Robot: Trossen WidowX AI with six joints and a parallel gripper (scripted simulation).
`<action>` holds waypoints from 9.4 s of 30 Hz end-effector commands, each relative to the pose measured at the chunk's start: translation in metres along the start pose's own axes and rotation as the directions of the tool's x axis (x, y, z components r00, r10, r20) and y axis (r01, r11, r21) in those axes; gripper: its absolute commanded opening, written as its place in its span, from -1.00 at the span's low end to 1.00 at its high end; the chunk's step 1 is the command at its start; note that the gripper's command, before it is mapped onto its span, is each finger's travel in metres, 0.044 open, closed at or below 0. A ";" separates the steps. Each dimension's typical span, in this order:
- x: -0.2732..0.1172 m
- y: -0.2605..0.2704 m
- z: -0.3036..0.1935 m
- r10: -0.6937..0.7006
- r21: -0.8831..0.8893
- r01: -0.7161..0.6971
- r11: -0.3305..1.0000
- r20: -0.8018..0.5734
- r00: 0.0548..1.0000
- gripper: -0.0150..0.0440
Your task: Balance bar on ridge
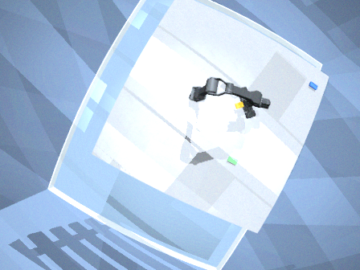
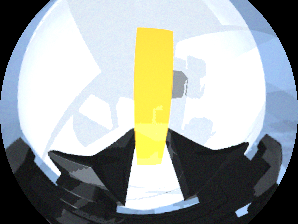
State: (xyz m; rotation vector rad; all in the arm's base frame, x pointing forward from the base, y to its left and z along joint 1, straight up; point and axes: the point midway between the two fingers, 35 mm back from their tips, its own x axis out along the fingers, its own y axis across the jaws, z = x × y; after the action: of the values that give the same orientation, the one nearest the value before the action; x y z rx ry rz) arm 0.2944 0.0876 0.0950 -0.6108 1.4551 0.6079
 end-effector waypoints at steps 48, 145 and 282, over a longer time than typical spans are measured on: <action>0.000 0.000 -0.001 0.000 -0.004 0.000 1.000 -0.003 1.000 -0.49; -0.001 0.000 -0.001 0.001 0.000 -0.001 1.000 -0.002 1.000 -0.49; -0.101 0.000 0.000 0.001 0.000 -0.001 1.000 -0.002 1.000 1.00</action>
State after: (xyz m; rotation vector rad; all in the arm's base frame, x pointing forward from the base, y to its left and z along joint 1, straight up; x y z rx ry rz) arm 0.2918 0.0866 0.1956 -0.6111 1.4564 0.6076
